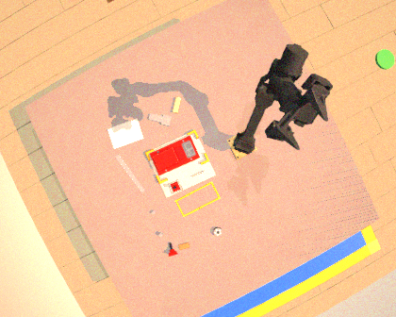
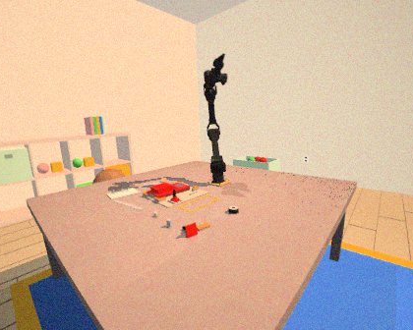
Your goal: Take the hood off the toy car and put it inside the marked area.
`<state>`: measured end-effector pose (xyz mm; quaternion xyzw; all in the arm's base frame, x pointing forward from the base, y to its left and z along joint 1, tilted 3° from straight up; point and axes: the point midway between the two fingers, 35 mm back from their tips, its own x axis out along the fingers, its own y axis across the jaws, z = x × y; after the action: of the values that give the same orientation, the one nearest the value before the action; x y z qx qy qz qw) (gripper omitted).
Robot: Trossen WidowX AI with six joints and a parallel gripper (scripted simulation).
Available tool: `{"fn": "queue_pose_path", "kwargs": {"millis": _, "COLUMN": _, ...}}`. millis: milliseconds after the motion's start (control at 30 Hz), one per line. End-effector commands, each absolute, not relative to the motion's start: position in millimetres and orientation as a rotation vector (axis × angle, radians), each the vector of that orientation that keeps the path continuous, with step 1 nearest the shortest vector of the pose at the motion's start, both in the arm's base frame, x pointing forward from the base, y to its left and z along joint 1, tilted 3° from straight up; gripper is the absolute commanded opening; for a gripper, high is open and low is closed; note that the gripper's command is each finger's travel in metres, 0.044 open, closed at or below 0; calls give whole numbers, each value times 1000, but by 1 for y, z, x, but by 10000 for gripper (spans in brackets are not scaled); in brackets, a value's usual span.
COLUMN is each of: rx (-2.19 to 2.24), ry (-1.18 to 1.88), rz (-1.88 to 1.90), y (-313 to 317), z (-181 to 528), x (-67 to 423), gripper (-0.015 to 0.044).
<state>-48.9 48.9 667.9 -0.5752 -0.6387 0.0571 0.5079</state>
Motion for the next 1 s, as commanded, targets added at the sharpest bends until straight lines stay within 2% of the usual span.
{"fn": "queue_pose_path", "kwargs": {"millis": 0, "rx": -1395, "ry": -1338, "rz": 301, "y": 86, "z": 655, "x": 4, "gripper": 440}}
{"fn": "queue_pose_path", "kwargs": {"millis": 267, "rx": -1334, "ry": -905, "rz": 526, "y": 131, "z": 611, "x": 108, "gripper": 440}}
{"fn": "queue_pose_path", "kwargs": {"millis": 500, "rx": -1228, "ry": -525, "rz": 614, "y": 143, "z": 559, "x": 194, "gripper": 440}}
{"fn": "queue_pose_path", "kwargs": {"millis": 800, "rx": -1153, "ry": -226, "rz": 610, "y": 128, "z": 510, "x": 255, "gripper": 440}}
{"fn": "queue_pose_path", "kwargs": {"millis": 967, "rx": -1017, "ry": 43, "rz": 592, "y": 108, "z": 463, "x": 299, "gripper": 440}}
